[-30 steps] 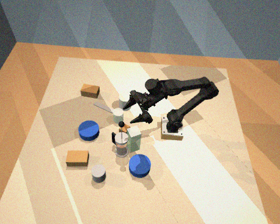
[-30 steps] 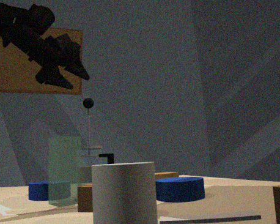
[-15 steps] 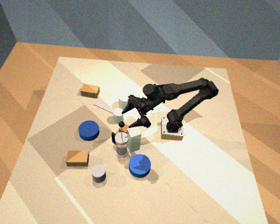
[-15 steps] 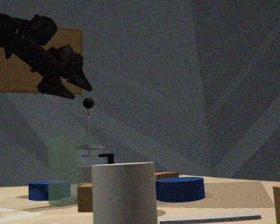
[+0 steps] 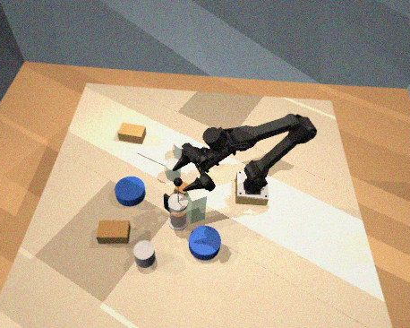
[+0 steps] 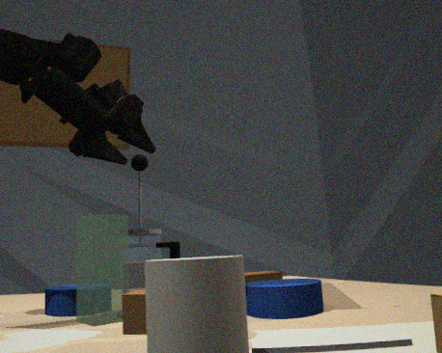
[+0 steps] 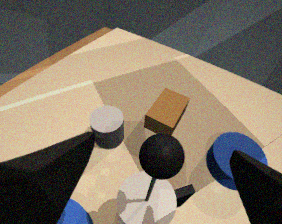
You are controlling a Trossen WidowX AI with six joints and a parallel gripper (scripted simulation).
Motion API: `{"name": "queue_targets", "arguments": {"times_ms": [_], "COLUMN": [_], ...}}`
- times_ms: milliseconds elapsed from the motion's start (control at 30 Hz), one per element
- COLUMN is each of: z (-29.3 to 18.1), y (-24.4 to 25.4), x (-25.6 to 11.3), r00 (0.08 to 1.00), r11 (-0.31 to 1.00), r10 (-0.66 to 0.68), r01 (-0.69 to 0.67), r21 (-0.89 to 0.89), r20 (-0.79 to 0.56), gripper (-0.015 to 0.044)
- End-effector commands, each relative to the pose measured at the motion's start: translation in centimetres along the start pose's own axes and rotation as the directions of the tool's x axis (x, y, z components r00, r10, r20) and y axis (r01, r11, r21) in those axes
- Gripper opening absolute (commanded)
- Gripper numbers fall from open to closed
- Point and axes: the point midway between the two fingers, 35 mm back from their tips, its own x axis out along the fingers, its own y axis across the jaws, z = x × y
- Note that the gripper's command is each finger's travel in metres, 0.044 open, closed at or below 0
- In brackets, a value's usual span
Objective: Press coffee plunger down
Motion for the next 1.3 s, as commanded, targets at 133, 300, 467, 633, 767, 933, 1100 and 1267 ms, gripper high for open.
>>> {"name": "queue_targets", "arguments": {"times_ms": [133, 300, 467, 633, 767, 933, 1100, 1267], "z": [-0.4, -0.4, -0.4, -0.4, -0.4, -0.6, -1.2, -1.9], "y": [0.0, 0.0, 0.0, 0.0, 0.0, 0.0, -0.1, -0.1], "x": [1.0, 1.0, 1.0, 1.0, 1.0, 1.2, 1.7, 2.2], "r00": [1.0, 1.0, 1.0, 1.0, 1.0, 1.0, 1.0, 1.0], "r11": [1.0, 1.0, 1.0, 1.0, 1.0, 1.0, 1.0, 1.0], "r10": [-0.004, -0.004, -0.004, -0.004, -0.004, -0.004, -0.004, -0.004], "r01": [0.004, 0.004, 0.004, 0.004, 0.004, 0.004, 0.004, 0.004], "r21": [0.004, 0.004, 0.004, 0.004, 0.004, 0.004, 0.004, 0.004], "r20": [-0.009, -0.009, -0.009, -0.009, -0.009, -0.009, -0.009, -0.009], "gripper": [0.0414, 0.0282, 0.0151, 0.0126, 0.0126, 0.0126, 0.0126, 0.0126]}}
